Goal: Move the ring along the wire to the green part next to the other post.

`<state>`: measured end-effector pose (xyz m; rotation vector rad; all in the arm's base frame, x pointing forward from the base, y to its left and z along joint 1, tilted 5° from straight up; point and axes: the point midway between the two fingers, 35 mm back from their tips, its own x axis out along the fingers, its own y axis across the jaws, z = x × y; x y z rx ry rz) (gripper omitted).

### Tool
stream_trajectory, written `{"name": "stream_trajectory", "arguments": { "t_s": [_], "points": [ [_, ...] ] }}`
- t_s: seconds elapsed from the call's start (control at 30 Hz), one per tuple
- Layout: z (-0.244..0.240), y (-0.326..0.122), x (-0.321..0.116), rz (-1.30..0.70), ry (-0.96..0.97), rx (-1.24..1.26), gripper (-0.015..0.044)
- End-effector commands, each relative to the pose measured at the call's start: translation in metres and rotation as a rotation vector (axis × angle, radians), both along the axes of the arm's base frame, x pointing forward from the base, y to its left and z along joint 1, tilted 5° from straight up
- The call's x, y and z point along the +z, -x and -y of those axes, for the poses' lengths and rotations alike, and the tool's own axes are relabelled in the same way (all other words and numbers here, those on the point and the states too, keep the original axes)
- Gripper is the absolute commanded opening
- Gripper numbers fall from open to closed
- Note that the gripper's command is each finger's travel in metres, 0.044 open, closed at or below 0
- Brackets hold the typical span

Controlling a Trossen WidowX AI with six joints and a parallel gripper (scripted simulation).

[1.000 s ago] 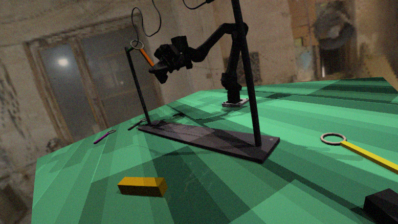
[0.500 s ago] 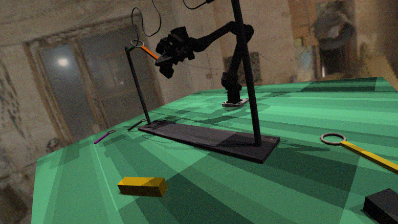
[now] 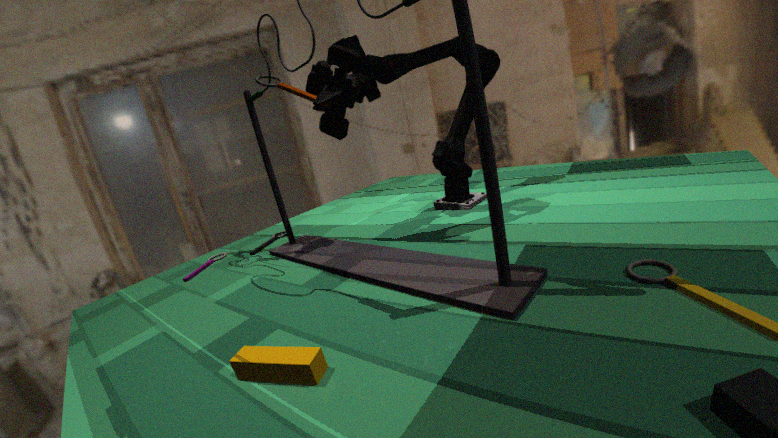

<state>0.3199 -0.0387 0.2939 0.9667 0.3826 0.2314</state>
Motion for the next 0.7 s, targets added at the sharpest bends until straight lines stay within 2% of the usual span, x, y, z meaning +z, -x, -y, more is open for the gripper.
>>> {"name": "stream_trajectory", "arguments": {
  "t_s": [0.0, 0.3, 0.67],
  "points": [
    [-0.003, 0.006, 0.014, -0.018, -0.055, 0.033, -0.0150],
    [-0.007, 0.021, 0.048, -0.091, -0.261, 0.145, -0.0150],
    [-0.013, 0.022, 0.080, -0.101, -0.473, 0.153, -0.0150]
  ]
}}
